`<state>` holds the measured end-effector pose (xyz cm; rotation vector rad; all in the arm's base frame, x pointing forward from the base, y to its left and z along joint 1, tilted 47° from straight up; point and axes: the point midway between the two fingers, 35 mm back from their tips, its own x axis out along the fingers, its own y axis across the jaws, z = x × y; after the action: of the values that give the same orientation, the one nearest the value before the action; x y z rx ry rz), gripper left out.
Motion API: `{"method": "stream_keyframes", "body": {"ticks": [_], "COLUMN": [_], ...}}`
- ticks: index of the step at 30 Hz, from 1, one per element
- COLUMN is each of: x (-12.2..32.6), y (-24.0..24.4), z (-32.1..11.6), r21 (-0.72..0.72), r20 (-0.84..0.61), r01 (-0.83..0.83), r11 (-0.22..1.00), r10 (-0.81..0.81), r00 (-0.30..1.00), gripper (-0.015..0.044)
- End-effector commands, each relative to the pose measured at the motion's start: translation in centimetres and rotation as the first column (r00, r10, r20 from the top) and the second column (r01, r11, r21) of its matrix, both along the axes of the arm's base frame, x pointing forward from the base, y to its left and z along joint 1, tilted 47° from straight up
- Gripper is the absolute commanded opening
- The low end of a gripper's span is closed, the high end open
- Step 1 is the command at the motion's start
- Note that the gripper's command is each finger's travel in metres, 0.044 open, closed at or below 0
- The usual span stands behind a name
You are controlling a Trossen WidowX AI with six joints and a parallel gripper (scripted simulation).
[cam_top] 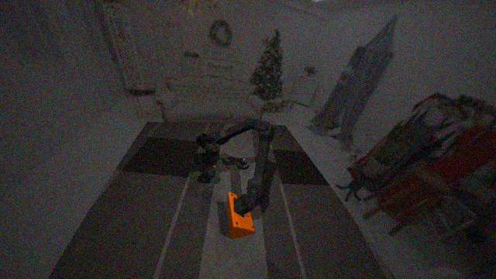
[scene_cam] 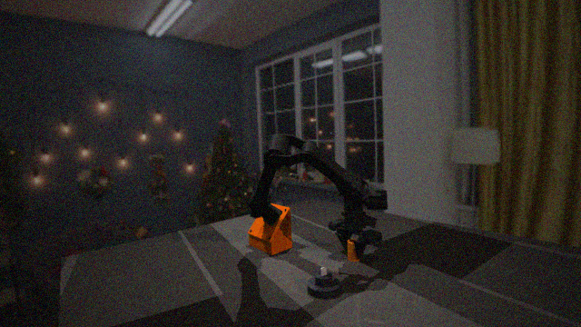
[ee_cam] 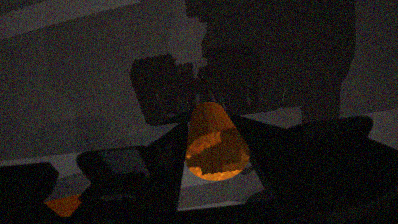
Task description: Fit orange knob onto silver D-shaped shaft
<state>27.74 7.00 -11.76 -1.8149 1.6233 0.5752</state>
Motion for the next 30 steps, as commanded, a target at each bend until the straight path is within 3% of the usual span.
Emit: {"method": "stream_keyframes", "body": {"ticks": [1, 5, 11, 30], "x": [0.0, 0.0, 0.1, -0.2], "y": [0.0, 0.0, 0.8, 5.3], "z": [0.0, 0.0, 0.6, 4.2], "r21": [-0.003, -0.003, 0.000, 0.010], "r20": [-0.001, -0.001, -0.001, -0.003], "r01": [-0.005, -0.005, -0.006, -0.008], "r11": [1.000, 1.000, 1.000, 1.000], "r10": [0.005, 0.005, 0.006, 0.008], "r00": [1.000, 1.000, 1.000, 1.000], "gripper": [0.0164, 0.0137, 0.0000, 0.0000]}}
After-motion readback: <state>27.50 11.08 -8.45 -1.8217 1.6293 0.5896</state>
